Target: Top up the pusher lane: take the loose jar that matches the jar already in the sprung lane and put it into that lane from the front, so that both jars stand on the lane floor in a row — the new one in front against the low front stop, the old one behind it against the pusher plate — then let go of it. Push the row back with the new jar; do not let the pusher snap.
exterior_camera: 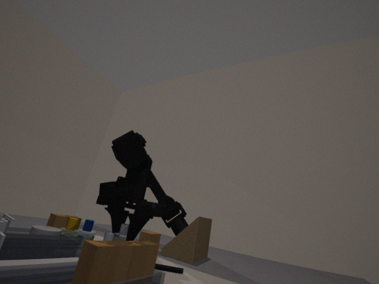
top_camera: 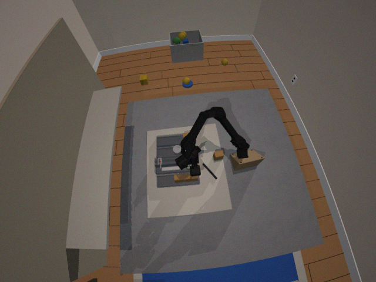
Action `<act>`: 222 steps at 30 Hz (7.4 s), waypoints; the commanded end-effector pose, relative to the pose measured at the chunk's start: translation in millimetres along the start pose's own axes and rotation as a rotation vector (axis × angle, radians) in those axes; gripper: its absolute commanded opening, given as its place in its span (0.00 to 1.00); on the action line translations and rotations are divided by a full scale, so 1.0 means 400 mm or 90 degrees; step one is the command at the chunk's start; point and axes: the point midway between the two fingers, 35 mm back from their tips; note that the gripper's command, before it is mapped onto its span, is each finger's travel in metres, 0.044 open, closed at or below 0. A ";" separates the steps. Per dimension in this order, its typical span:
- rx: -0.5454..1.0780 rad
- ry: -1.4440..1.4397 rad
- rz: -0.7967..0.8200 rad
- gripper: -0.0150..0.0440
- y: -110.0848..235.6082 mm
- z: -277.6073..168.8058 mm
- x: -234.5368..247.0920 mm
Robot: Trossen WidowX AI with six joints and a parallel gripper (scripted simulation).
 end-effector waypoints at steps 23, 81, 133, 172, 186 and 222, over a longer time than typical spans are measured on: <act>-0.020 -0.010 0.000 0.25 0.011 0.029 0.002; -0.021 -0.011 0.000 0.25 -0.012 0.039 0.002; -0.021 -0.011 -0.001 0.25 -0.053 0.035 -0.003; -0.021 -0.010 -0.001 0.25 -0.060 0.021 -0.005; -0.020 -0.010 -0.001 0.25 -0.061 0.015 -0.005; -0.020 -0.010 -0.001 0.25 -0.060 -0.002 -0.001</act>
Point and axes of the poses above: the point midway between the two fingers, 35 mm back from their tips, its own y axis back along the fingers, its own x axis across the jaws, z = x × y, and after that the axes turned 4 degrees about -y, right-handed
